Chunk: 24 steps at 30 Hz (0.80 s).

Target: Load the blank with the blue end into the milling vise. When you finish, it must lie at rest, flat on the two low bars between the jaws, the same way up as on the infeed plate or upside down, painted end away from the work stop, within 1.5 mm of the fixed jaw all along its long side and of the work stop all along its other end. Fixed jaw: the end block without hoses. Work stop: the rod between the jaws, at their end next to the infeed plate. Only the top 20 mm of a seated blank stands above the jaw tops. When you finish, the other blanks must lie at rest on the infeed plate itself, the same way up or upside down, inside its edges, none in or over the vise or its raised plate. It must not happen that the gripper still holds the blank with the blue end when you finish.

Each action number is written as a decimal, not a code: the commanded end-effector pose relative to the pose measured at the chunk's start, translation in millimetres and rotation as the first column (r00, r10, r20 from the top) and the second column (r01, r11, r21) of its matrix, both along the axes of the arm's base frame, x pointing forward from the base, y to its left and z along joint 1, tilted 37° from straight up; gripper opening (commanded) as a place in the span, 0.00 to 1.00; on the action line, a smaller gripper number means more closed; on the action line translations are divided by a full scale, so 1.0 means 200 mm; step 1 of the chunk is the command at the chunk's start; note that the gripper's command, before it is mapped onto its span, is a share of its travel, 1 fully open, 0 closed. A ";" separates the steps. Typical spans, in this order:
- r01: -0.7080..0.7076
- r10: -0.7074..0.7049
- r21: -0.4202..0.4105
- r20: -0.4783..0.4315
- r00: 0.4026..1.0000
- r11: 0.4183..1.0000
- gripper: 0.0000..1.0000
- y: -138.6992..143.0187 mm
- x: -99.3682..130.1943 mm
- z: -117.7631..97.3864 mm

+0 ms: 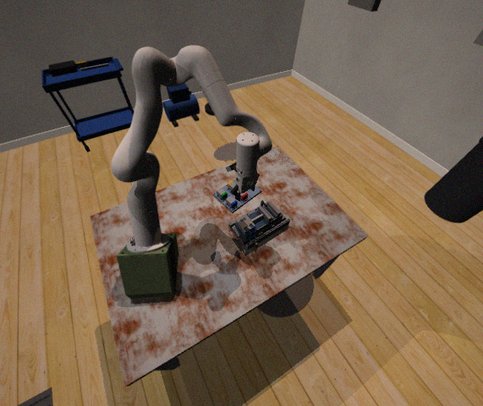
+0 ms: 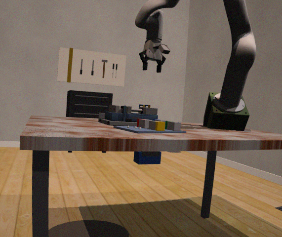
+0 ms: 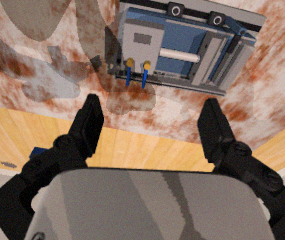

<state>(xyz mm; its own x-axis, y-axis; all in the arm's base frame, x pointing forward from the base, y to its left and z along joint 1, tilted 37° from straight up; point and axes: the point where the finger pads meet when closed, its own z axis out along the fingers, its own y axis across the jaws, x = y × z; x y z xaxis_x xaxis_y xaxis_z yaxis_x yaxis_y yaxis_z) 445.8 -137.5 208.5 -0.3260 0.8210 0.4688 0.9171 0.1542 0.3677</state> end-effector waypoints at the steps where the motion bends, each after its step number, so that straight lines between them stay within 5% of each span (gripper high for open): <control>1: 0.001 -0.001 -0.001 0.001 1.000 1.000 1.00 0.02 0.00 0.02; 24: 0.001 -0.001 -0.001 0.001 1.000 1.000 1.00 0.31 0.04 0.27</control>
<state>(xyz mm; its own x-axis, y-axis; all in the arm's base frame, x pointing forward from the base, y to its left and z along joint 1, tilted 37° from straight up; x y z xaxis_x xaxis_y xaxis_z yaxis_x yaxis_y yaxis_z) 450.9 -89.2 250.2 -0.3258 0.8208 0.4692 0.9171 0.1538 0.3678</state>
